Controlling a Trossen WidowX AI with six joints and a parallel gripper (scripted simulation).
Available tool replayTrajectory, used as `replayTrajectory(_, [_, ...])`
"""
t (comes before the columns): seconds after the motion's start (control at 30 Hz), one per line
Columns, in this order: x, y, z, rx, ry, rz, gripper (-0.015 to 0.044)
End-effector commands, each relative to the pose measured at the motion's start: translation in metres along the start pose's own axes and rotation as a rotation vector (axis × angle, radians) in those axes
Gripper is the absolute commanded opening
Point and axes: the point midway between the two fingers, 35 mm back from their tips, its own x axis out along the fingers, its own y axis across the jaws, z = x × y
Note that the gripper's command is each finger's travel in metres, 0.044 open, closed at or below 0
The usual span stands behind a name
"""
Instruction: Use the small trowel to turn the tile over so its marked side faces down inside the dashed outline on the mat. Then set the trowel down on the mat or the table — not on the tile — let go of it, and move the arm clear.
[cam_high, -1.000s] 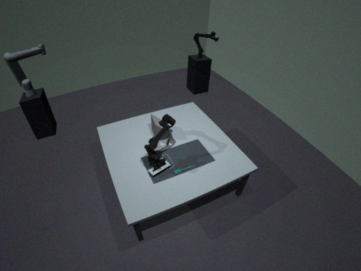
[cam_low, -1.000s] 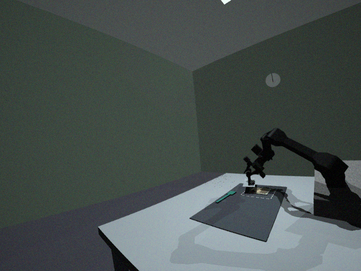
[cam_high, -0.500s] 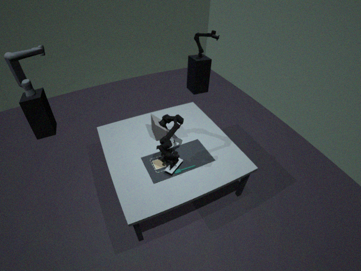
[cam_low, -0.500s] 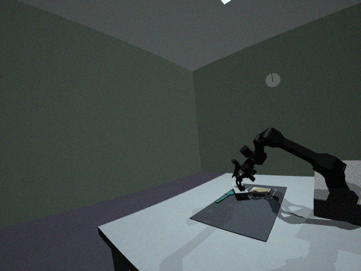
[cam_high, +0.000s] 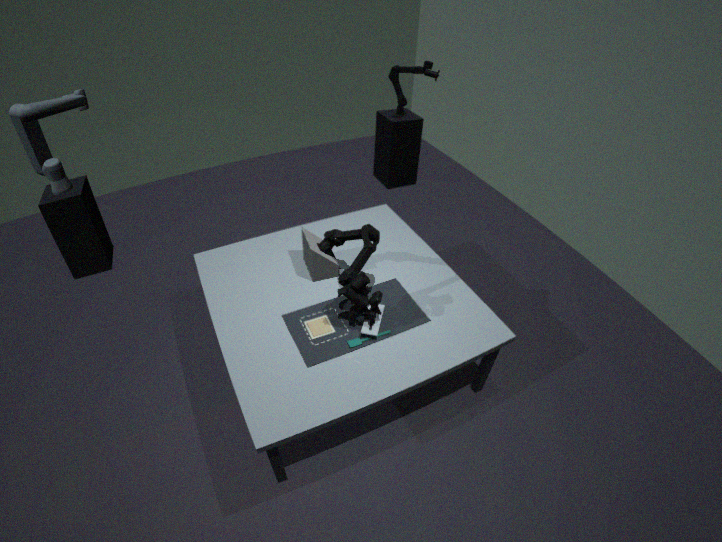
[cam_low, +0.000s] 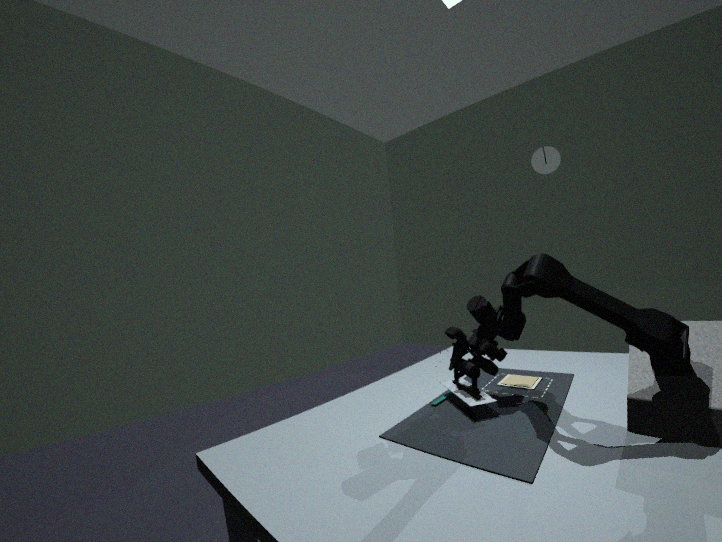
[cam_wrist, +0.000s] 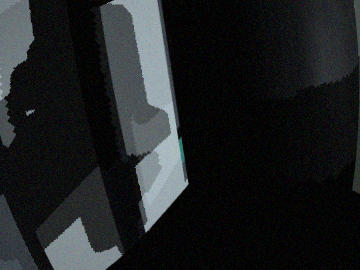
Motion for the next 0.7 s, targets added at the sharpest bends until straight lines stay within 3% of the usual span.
replayTrajectory(0.0, [0.015, -0.019, 0.034, -0.062, -0.077, -0.005, 0.0])
replayTrajectory(0.53, [0.058, -0.05, 0.171, -0.262, -0.373, -0.009, 0.0])
replayTrajectory(0.67, [0.06, -0.052, 0.184, -0.28, -0.401, -0.009, 0.0])
